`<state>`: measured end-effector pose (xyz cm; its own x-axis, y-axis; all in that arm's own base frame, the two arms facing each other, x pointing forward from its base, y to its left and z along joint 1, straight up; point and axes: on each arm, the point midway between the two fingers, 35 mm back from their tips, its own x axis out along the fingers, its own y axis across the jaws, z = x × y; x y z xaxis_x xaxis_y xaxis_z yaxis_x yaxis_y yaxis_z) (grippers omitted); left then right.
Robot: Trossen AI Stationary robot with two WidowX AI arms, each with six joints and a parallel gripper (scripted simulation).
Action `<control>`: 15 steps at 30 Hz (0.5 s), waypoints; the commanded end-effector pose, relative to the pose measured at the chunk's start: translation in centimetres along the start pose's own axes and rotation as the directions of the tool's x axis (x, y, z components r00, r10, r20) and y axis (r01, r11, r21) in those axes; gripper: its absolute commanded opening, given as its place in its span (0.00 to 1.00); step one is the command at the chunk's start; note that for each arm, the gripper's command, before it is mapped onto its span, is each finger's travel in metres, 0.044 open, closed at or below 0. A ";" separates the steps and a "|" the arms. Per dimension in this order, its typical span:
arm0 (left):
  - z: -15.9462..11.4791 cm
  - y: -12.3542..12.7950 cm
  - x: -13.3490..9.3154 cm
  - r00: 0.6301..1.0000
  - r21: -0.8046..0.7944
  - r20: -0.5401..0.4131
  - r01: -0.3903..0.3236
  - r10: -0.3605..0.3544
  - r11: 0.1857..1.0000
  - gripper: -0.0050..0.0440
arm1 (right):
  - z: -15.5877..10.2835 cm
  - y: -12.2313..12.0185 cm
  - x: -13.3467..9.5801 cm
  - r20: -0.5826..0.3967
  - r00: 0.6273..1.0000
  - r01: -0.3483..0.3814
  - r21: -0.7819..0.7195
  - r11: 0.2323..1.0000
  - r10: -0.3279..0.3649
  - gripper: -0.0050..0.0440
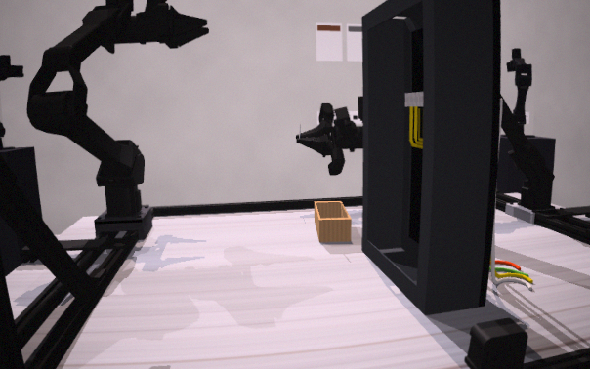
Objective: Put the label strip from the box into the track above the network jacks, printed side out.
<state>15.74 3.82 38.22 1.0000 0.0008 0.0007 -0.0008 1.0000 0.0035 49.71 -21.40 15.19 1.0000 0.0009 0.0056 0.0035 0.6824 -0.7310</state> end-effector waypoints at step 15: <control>0.1 0.1 0.0 1.000 0.002 0.000 0.001 -0.001 1.000 1.00 | 0.0 -0.2 0.3 0.007 1.000 0.004 -0.193 0.981 -0.003 0.00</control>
<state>15.73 3.81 38.24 1.0000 -0.0005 0.0010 0.0005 1.0000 0.0051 49.75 -21.43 14.68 1.0000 0.0010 -0.0026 -0.0027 0.5656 -0.8247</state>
